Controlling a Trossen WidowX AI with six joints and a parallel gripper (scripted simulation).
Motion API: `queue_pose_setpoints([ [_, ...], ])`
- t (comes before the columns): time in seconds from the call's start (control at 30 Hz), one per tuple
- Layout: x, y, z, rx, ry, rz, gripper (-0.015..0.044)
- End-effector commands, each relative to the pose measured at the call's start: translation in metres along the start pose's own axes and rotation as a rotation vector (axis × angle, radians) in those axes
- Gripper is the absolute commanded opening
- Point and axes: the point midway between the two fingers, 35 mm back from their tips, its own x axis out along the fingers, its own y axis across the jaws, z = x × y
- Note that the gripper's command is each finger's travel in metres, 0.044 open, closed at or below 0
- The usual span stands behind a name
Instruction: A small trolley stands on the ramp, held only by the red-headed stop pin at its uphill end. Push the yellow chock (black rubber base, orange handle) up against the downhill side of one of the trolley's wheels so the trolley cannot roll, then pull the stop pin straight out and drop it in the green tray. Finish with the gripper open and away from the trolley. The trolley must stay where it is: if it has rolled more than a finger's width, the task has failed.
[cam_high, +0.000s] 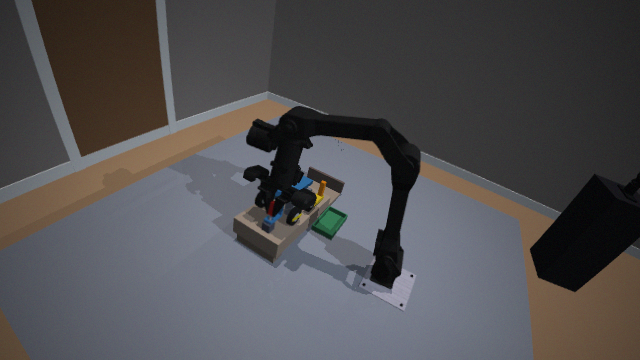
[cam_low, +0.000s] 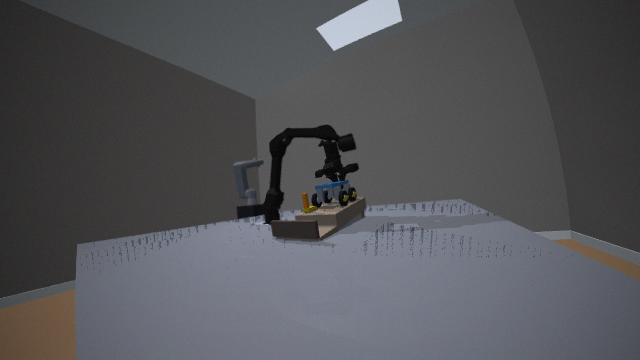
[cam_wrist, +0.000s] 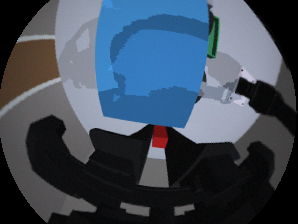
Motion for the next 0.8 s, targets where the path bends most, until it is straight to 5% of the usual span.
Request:
queue_pose_setpoints([
  [0.0, -0.001, 0.001, 0.0, -0.001, 0.0, 0.005, 0.0],
  [0.77, -0.016, -0.002, -0.002, 0.004, 0.002, -0.002, 0.0],
])
